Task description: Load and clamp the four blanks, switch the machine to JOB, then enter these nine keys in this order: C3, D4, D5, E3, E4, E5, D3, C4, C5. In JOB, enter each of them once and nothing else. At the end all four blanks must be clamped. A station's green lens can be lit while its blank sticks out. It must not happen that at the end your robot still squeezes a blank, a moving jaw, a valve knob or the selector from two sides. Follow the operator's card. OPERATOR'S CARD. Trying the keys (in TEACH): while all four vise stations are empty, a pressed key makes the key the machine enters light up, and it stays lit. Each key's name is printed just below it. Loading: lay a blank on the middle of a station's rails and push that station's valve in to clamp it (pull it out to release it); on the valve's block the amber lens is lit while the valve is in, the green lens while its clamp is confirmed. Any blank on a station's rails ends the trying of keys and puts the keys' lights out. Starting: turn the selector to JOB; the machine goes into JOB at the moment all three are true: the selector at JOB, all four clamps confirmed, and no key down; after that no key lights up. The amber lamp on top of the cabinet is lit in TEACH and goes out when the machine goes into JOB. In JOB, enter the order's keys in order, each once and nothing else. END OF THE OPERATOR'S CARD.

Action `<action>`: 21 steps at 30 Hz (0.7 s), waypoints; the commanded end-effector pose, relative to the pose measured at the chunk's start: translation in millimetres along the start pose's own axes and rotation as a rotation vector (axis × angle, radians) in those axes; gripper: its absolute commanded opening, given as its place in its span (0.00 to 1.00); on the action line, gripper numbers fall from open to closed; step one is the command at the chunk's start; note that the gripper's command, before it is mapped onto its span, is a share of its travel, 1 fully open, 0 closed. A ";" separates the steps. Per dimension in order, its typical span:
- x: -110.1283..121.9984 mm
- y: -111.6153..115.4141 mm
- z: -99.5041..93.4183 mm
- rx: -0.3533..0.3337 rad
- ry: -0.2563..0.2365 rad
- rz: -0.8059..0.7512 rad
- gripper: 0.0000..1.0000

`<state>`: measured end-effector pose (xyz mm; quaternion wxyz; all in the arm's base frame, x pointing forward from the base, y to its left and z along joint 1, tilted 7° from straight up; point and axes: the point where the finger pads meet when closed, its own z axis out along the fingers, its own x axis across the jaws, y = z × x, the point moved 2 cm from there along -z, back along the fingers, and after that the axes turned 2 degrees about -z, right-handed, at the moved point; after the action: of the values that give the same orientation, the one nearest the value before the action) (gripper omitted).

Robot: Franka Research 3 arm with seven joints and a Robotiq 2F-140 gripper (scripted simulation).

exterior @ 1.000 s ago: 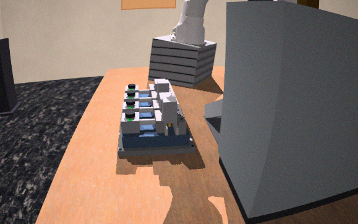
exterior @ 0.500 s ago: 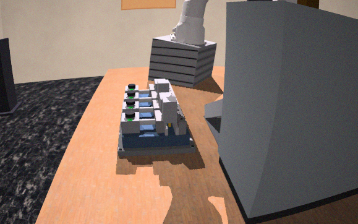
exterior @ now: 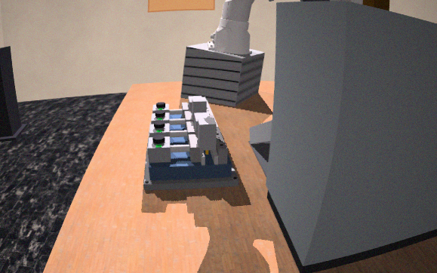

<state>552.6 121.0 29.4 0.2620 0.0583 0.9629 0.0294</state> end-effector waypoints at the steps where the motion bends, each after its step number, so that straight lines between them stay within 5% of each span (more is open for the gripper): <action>1: -0.1 -1.7 -5.0 0.005 0.001 0.005 0.00; 15: -2.1 2.0 -8.5 0.005 0.001 0.005 0.00; 21: -25.2 43.9 -8.3 0.005 0.001 0.005 0.00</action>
<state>566.0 142.9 45.3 0.2639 0.0687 0.9616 0.0307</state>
